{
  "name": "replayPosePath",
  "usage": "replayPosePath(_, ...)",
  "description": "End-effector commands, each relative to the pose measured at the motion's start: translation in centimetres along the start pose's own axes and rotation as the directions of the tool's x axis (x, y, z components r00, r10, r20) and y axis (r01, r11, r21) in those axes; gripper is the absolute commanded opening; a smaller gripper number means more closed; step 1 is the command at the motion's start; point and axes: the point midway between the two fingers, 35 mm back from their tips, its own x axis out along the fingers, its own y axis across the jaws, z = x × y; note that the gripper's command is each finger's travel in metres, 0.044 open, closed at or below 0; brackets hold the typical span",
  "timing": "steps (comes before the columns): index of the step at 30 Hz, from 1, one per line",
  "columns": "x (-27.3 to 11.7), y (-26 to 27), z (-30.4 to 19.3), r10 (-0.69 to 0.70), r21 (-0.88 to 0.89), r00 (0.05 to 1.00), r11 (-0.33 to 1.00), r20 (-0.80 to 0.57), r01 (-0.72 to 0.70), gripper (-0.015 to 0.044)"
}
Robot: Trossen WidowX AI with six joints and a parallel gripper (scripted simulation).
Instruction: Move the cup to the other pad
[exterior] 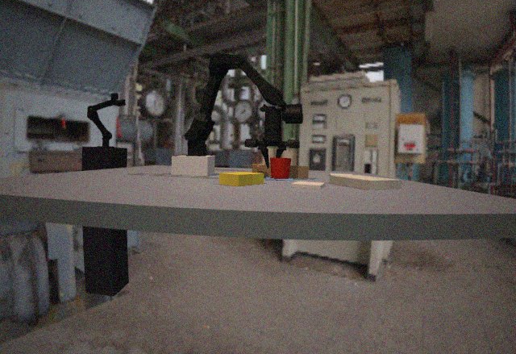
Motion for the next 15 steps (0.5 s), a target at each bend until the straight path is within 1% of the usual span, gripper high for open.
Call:
replayPosePath(1, -0.01, -0.01, 0.00, 0.000, 0.000, 1.000, 1.000, 0.000, 0.000, 0.0088)
replayPosePath(15, -0.01, -0.01, 0.00, 0.000, 0.000, 1.000, 1.000, 0.000, 0.000, 0.0000)
